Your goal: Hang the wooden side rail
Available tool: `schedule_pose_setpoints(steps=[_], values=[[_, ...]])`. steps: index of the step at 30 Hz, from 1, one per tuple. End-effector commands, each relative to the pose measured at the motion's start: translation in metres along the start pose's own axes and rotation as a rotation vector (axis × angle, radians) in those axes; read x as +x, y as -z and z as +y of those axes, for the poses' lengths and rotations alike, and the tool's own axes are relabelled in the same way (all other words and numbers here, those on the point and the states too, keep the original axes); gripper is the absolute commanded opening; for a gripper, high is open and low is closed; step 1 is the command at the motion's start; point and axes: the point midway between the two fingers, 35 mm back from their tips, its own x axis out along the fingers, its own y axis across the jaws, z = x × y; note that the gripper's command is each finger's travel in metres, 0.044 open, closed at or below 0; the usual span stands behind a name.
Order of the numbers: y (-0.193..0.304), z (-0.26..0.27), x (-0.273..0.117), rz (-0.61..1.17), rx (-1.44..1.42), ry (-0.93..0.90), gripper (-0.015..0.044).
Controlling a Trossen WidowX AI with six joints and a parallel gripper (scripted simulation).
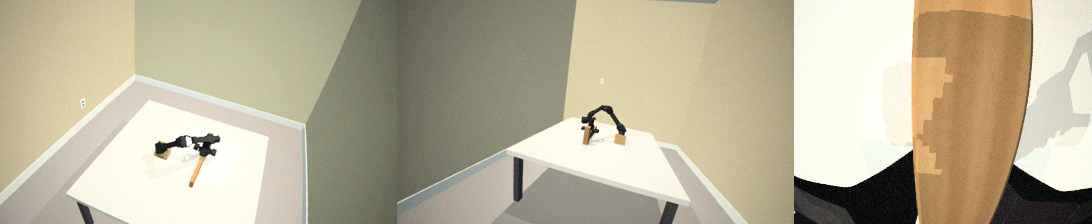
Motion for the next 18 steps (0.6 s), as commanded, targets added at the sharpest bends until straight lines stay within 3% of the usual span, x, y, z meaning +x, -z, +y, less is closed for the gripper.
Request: schedule_pose_setpoints(steps=[1,9,18], values=[[0.0009,0.0003,0.0006,0.004,-0.001,-0.001,0.0],[0.0009,0.0003,0.0018,0.004,-0.001,-0.001,0.0],[0.0002,-0.0004,0.0005,0.0,-0.001,0.0,0.0236]])
